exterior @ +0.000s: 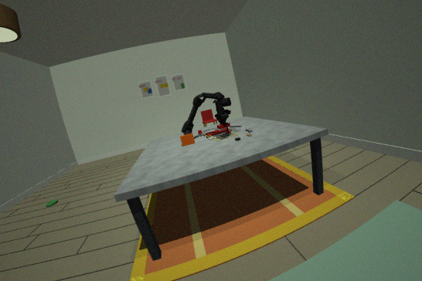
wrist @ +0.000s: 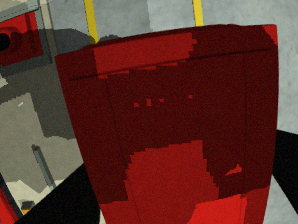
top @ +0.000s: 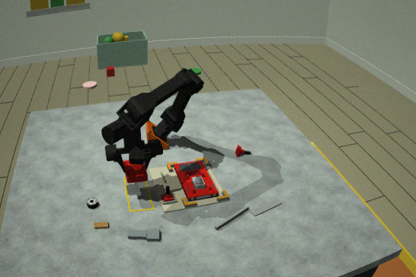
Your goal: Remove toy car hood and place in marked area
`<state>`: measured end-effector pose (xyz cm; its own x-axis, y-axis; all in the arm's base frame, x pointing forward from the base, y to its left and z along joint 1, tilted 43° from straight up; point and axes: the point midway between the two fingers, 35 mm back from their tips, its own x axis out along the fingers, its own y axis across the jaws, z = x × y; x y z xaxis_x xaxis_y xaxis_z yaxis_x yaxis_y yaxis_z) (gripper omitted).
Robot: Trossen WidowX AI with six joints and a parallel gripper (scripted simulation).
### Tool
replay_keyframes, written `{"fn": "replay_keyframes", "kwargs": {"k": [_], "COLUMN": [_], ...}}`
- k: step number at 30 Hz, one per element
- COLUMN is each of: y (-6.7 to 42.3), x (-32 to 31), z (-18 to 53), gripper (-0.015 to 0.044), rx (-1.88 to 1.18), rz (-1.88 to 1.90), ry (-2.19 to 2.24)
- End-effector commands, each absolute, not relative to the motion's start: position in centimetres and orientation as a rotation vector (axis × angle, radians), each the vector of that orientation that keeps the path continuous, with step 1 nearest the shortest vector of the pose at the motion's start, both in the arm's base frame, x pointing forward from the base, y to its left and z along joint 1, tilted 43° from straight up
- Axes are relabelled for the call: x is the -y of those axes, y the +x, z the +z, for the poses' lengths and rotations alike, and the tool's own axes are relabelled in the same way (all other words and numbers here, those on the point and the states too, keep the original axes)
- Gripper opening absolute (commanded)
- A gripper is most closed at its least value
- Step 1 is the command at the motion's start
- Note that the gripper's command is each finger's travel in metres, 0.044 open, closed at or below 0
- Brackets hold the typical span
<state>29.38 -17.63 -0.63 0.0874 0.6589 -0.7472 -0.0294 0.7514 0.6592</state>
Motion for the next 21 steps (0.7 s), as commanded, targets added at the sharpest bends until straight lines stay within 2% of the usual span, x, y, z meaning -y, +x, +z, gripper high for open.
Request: {"fn": "replay_keyframes", "kwargs": {"k": [1, 21], "y": [29.45, 29.63], "x": [17.5, 16.8], "z": [-0.82, -1.68], "gripper": [0.0, 0.0], "rx": [-1.402, -1.401], "rz": [0.551, 0.55], "ry": [0.563, 0.563]}}
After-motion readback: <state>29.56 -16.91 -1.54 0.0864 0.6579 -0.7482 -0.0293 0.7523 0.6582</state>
